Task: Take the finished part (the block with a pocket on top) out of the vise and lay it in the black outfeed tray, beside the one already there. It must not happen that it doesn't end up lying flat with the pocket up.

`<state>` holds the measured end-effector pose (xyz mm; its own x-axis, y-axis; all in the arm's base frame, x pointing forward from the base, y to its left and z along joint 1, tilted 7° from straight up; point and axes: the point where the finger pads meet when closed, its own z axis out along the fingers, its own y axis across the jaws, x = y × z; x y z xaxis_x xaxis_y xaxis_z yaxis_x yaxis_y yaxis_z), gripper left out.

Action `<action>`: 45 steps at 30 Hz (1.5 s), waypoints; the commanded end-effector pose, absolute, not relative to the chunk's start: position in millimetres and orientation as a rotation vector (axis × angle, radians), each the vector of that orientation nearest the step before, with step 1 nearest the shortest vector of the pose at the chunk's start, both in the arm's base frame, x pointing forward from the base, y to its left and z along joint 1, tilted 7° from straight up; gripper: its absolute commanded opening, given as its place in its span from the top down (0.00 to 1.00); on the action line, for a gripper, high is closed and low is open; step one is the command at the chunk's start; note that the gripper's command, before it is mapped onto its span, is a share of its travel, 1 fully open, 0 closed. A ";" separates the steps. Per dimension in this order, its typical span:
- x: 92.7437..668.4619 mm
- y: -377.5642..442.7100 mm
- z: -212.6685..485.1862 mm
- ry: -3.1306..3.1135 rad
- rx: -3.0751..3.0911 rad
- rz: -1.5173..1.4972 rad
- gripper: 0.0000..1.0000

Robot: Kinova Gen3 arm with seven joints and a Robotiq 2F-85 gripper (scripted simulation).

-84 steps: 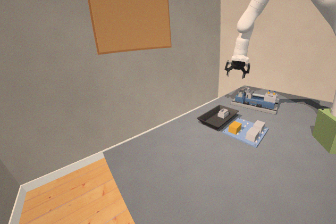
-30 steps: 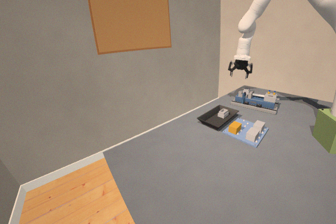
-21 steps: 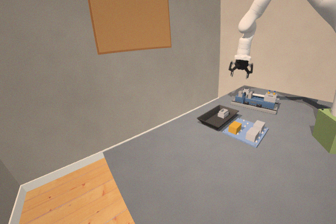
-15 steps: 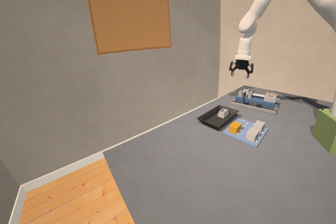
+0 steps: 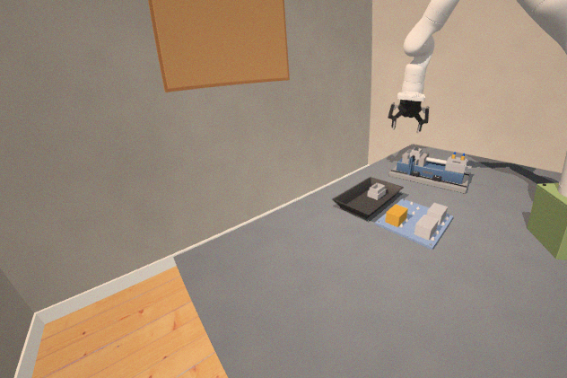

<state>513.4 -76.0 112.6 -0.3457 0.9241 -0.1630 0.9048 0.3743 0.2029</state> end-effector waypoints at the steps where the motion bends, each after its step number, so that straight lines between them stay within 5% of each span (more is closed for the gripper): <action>1: 513.7 -78.2 113.1 2.382 1.629 0.112 0.00; 45: 510.2 -116.4 102.5 2.399 1.755 0.134 0.00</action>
<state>509.9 -109.6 102.9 -0.3061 0.9483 -0.0839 0.9333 0.3163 0.1702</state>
